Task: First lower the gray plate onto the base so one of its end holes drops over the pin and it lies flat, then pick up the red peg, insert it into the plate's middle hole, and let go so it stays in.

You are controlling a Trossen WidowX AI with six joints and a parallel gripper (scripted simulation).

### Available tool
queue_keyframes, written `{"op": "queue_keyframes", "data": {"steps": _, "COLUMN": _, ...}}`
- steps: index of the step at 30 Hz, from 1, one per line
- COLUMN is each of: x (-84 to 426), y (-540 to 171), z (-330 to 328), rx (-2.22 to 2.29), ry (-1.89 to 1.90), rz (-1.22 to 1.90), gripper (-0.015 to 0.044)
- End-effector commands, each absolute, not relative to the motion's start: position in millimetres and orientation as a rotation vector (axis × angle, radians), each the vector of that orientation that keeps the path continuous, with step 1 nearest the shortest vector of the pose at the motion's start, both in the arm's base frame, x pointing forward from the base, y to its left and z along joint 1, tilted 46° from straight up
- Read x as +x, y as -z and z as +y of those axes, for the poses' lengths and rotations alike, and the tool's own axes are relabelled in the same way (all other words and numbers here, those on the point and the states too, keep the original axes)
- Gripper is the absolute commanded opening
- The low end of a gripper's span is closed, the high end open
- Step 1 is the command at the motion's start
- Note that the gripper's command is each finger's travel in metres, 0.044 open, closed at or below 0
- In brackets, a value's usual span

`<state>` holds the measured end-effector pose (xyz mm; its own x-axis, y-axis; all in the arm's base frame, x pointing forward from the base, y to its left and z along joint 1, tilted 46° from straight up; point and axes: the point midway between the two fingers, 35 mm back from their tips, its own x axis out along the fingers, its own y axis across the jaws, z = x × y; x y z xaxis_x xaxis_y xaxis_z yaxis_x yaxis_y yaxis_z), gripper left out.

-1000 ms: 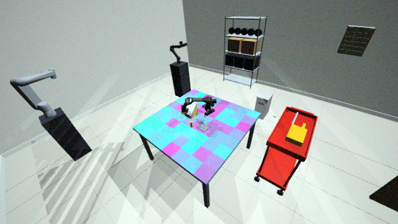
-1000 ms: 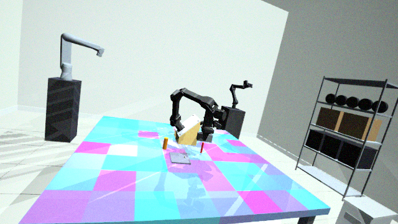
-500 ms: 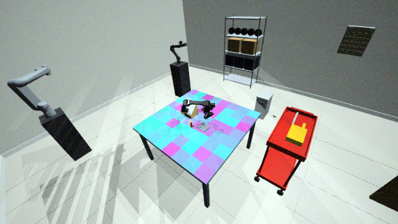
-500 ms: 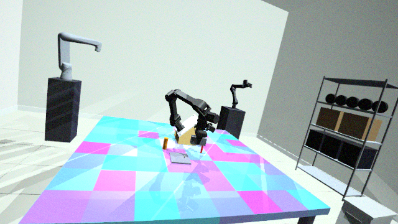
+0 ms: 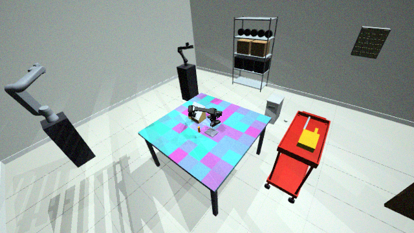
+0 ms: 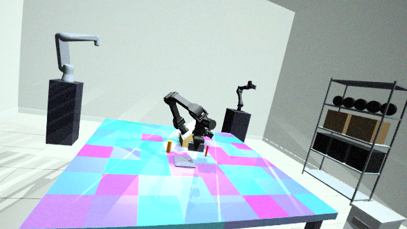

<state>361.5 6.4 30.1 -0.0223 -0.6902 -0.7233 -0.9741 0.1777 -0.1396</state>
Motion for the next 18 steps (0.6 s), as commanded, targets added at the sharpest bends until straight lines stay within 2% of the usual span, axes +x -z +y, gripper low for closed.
{"op": "queue_keyframes", "data": {"steps": 1, "x": 360.2, "y": -33.6, "z": -5.3, "rx": -1.585, "ry": -0.528, "rz": 1.781, "gripper": 0.0}}
{"op": "queue_keyframes", "data": {"steps": 18, "x": 352.8, "y": -48.4, "z": -55.0, "rx": -1.593, "ry": -0.505, "rz": 1.797, "gripper": 0.0}}
